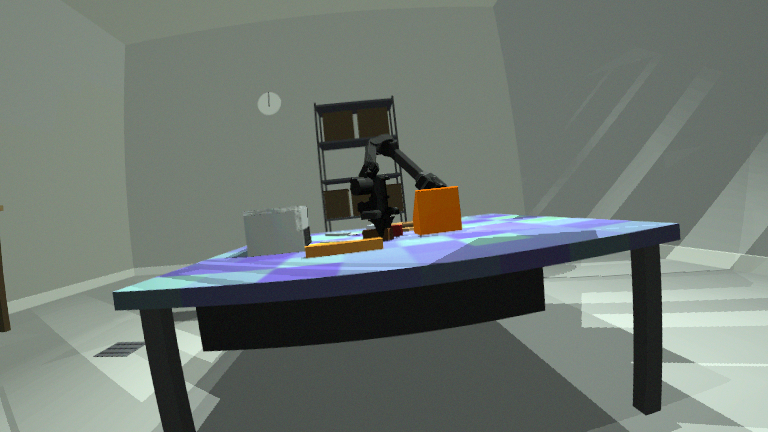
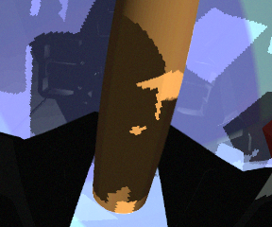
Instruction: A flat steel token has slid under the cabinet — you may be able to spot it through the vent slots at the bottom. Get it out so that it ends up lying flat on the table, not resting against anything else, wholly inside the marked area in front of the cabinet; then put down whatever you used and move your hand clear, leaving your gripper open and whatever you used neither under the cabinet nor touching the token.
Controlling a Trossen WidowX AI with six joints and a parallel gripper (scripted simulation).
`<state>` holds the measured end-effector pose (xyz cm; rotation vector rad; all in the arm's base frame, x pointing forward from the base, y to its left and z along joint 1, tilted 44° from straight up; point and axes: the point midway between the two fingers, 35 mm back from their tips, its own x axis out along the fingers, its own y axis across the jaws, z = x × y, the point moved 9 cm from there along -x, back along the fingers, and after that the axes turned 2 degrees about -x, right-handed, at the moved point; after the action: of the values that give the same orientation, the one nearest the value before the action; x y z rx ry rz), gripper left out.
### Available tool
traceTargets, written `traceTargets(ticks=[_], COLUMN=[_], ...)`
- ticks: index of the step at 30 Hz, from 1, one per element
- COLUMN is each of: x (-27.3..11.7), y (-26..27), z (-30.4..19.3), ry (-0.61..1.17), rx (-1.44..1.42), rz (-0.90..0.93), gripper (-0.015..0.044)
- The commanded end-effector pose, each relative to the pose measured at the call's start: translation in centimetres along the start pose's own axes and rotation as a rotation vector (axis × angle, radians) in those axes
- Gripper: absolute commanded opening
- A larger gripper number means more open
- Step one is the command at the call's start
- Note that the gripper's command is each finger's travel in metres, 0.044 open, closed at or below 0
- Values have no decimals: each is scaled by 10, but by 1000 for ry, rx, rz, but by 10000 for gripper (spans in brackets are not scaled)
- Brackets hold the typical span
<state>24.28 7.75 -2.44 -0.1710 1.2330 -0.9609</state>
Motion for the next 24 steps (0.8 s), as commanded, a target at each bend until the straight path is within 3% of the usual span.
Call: traceTargets(ticks=[1,24], x=[-2,-3], y=[5,24], z=[-4,-24], ry=[-2,-1], rx=[-3,-3], rz=[9,10], gripper=[0,0])
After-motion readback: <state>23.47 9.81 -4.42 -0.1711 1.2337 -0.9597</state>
